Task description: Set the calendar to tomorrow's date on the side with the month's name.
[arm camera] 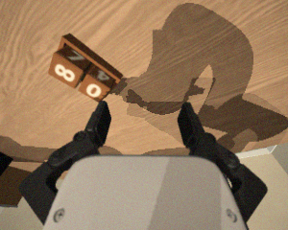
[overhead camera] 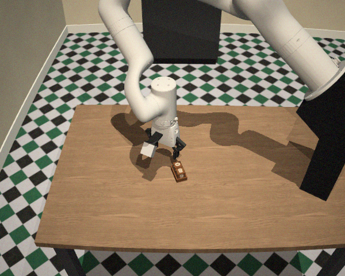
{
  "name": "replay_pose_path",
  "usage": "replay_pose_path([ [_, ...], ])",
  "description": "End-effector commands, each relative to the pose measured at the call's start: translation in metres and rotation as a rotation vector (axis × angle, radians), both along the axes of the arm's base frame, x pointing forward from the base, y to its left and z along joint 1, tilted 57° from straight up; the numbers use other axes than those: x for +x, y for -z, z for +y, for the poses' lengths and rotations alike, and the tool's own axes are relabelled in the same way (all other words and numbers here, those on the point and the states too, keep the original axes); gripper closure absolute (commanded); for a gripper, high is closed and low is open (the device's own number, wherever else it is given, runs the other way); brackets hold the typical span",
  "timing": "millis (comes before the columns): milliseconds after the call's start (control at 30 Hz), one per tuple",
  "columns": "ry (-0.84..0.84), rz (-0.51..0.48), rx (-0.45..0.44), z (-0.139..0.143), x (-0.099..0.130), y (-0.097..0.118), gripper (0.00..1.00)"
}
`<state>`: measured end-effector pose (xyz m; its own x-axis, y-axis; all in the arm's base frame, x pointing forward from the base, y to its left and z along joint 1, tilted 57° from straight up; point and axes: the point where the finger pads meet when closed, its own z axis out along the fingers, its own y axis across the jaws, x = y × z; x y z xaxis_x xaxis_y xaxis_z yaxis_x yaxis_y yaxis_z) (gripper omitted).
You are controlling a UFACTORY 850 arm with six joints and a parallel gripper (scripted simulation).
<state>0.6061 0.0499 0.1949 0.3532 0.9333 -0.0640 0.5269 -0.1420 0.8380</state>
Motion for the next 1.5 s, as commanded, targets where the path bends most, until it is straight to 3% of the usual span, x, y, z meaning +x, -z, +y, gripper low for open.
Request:
replay_pose_path([
  [0,0.008,-0.013,0.018,-0.001,-0.001,0.001,0.0],
  [233,0.133,-0.089,0.199,-0.004,-0.004,0.003,0.0],
  [333,0.139,-0.093,0.207,-0.018,-0.017,0.013,0.0],
  [567,0.149,-0.099,0.221,-0.02,-0.018,0.014,0.0],
  [800,0.274,-0.174,0.401,-0.023,-0.021,0.016,0.0],
  [900,0.281,-0.178,0.41,-0.037,-0.034,0.026,0.0],
  [1133,0.291,-0.184,0.424,-0.038,-0.036,0.028,0.0],
  [1367,0.415,-0.26,0.603,-0.041,-0.038,0.03,0.0],
  [1467,0.422,-0.264,0.613,-0.055,-0.051,0.04,0.0],
])
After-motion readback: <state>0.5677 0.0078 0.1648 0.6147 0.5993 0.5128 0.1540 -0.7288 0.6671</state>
